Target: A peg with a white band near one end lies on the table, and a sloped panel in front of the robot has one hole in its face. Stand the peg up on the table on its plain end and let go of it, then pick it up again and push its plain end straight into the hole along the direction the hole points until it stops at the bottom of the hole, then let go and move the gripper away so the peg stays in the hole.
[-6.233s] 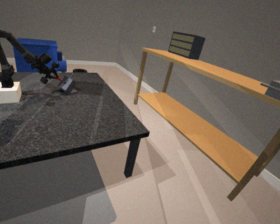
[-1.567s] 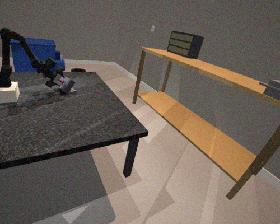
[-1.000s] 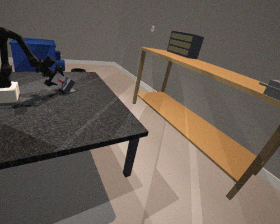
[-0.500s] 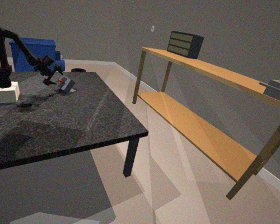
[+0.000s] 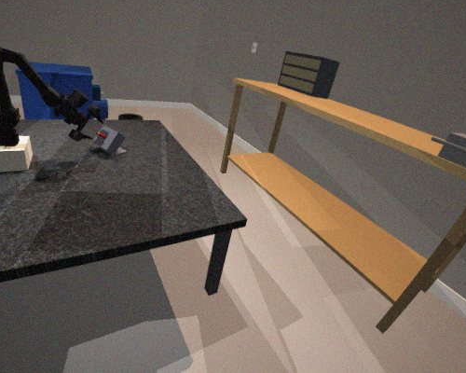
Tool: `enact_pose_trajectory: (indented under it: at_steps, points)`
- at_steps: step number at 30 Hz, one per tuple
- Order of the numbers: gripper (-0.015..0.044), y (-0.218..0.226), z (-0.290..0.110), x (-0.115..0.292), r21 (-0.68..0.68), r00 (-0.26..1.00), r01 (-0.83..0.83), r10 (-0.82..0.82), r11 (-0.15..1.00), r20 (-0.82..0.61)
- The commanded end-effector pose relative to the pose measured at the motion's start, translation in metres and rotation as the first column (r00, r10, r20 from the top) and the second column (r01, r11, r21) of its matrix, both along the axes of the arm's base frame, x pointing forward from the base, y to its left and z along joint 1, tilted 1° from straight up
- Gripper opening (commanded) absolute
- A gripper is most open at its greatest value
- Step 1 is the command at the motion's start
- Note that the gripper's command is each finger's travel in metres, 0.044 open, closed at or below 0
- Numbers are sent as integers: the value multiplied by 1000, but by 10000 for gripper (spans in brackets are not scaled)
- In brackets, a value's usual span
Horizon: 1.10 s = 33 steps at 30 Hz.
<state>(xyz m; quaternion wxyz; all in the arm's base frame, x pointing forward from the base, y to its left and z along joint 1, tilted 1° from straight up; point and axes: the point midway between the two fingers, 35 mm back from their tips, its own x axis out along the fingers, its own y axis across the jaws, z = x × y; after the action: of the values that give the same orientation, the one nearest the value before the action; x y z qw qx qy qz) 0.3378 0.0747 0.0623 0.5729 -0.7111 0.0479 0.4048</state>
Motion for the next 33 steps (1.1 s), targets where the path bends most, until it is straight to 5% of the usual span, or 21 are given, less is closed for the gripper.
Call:
enact_pose_trajectory:
  at_steps: [1, 33]
  points:
    - [440, -2, 4, -3, -1, 1000, -5, 5, 1000, 5]
    - [440, -15, 24, -22, -1, 1000, -1, 1, 1000, 3]
